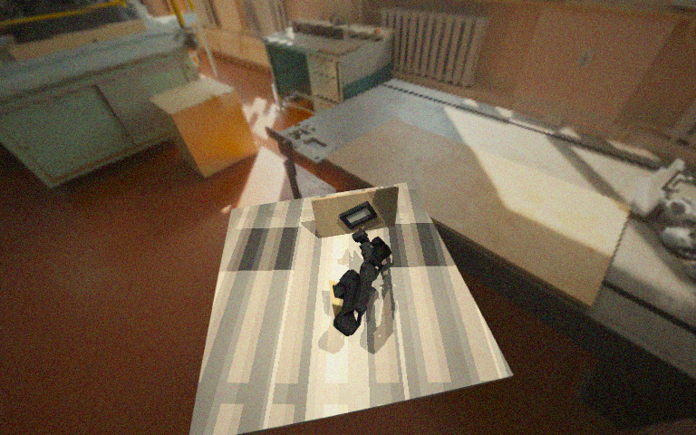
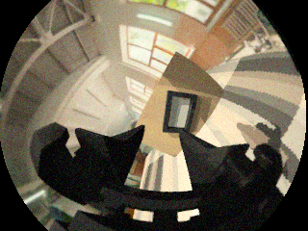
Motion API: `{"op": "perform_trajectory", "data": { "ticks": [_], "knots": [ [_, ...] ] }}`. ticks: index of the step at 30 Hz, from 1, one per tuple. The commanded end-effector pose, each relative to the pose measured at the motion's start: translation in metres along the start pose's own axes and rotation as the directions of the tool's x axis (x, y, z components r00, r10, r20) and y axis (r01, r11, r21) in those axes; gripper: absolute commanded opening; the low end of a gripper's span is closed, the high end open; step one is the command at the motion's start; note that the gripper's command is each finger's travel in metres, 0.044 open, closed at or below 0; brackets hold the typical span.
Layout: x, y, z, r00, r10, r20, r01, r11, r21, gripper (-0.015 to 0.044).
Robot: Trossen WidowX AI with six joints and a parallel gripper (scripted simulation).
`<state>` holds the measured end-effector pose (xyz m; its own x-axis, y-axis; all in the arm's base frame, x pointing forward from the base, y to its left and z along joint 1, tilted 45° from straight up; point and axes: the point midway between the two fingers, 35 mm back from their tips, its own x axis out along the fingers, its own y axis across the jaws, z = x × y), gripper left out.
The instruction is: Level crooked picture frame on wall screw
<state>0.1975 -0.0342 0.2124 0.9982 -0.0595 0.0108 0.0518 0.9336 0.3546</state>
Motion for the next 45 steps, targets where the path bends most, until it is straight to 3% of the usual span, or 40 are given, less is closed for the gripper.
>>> {"op": "perform_trajectory", "data": {
  "ticks": [1, 22, 36, 45],
  "knots": [
    [0.0, 0.001, 0.0, 1.0, 0.004, 0.001, -0.004, 1.0, -0.004, 0.026],
    [0.001, 0.0, 0.0, 1.0, 0.0, 0.0, 0.0, 1.0, 0.0, 0.026],
    [0.063, -0.025, -0.015, 1.0, 0.004, 0.003, -0.004, 1.0, -0.003, 0.026],
    [0.081, -0.035, -0.018, 1.0, 0.006, 0.004, -0.005, 1.0, -0.005, 0.026]
  ]
}}
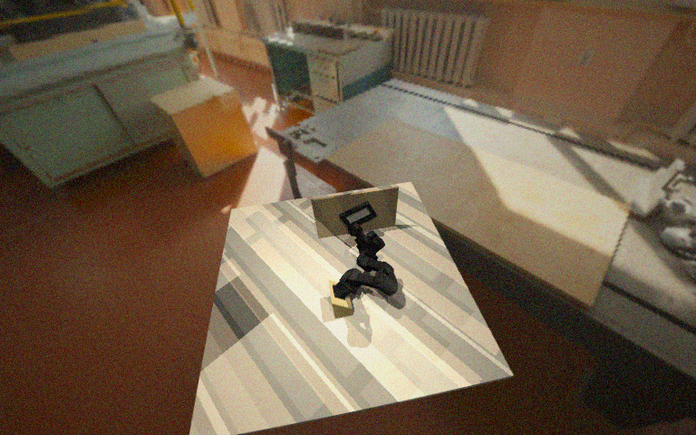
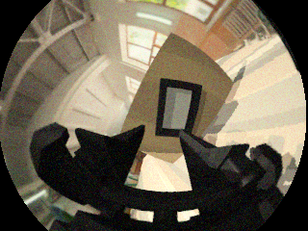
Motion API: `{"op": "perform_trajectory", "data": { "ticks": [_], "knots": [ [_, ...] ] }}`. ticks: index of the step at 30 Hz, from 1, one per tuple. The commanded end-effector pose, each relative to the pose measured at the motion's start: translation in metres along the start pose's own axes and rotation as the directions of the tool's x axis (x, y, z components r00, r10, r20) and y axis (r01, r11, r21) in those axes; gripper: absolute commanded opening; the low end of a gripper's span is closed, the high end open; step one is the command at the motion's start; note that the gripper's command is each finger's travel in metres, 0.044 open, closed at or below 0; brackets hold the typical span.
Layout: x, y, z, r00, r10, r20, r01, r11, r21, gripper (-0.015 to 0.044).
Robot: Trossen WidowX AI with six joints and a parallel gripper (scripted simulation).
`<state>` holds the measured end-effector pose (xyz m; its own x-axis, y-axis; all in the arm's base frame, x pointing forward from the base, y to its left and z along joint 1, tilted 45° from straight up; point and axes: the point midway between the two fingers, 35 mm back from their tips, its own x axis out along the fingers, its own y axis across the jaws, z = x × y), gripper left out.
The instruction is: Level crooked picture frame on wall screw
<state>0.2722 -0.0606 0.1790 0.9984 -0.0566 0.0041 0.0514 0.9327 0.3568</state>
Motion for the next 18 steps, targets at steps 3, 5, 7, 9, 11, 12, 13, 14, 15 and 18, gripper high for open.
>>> {"op": "perform_trajectory", "data": {
  "ticks": [3, 5, 7, 9, 11, 12, 13, 14, 15, 18],
  "knots": [
    [0.005, -0.003, 0.006, 1.0, 0.005, 0.011, -0.005, 1.0, -0.007, 0.026],
    [0.005, -0.003, 0.006, 1.0, 0.005, 0.011, -0.005, 1.0, -0.007, 0.026],
    [0.006, -0.003, 0.006, 1.0, 0.005, 0.011, -0.005, 1.0, -0.007, 0.026],
    [0.011, -0.003, 0.008, 1.0, 0.005, 0.011, -0.005, 1.0, -0.007, 0.026],
    [0.021, -0.002, 0.01, 1.0, 0.006, 0.012, -0.005, 1.0, -0.007, 0.026],
    [0.027, -0.002, 0.011, 1.0, 0.006, 0.012, -0.006, 1.0, -0.007, 0.026],
    [0.034, -0.002, 0.012, 1.0, 0.006, 0.012, -0.006, 1.0, -0.007, 0.026],
    [0.041, -0.002, 0.013, 1.0, 0.006, 0.013, -0.006, 1.0, -0.007, 0.026],
    [0.049, -0.002, 0.013, 1.0, 0.006, 0.013, -0.006, 1.0, -0.007, 0.026],
    [0.073, -0.002, 0.01, 1.0, 0.006, 0.014, -0.006, 1.0, -0.006, 0.026]
  ]
}}
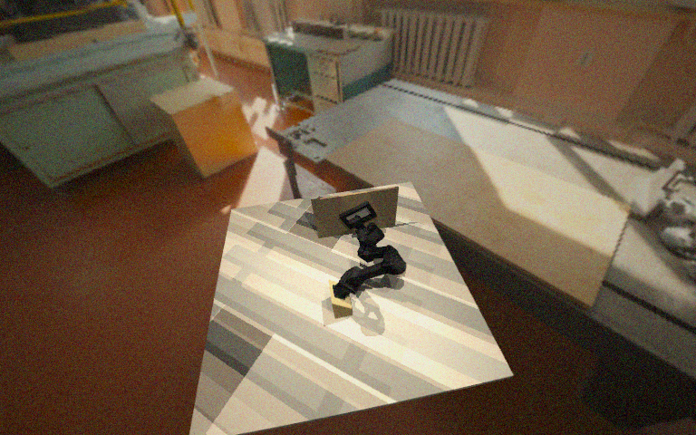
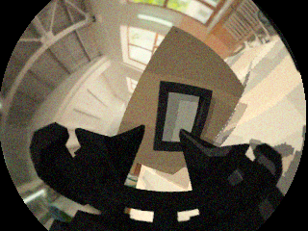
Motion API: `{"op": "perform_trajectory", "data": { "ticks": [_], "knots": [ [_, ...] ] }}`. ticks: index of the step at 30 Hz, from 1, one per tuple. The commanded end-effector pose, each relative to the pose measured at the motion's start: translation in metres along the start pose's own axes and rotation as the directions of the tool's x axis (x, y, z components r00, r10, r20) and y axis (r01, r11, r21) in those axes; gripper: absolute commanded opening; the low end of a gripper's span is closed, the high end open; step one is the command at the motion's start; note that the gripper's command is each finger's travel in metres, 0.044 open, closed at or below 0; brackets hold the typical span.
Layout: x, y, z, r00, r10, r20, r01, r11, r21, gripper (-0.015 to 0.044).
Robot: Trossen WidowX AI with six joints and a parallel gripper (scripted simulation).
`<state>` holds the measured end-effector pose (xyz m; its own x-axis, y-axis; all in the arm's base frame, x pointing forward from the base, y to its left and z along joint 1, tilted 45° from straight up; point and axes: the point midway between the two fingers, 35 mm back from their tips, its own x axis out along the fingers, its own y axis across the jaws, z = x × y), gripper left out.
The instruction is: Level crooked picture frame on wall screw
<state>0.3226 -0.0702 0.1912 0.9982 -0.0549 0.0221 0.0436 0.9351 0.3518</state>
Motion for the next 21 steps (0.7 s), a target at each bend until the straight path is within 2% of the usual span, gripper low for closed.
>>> {"op": "perform_trajectory", "data": {
  "ticks": [1, 21],
  "knots": [
    [0.0286, -0.0003, -0.0056, 1.0, -0.001, -0.002, 0.001, 1.0, -0.001, 0.026],
    [0.0341, -0.0003, -0.0071, 1.0, -0.001, -0.002, 0.001, 1.0, -0.001, 0.026]
  ]
}}
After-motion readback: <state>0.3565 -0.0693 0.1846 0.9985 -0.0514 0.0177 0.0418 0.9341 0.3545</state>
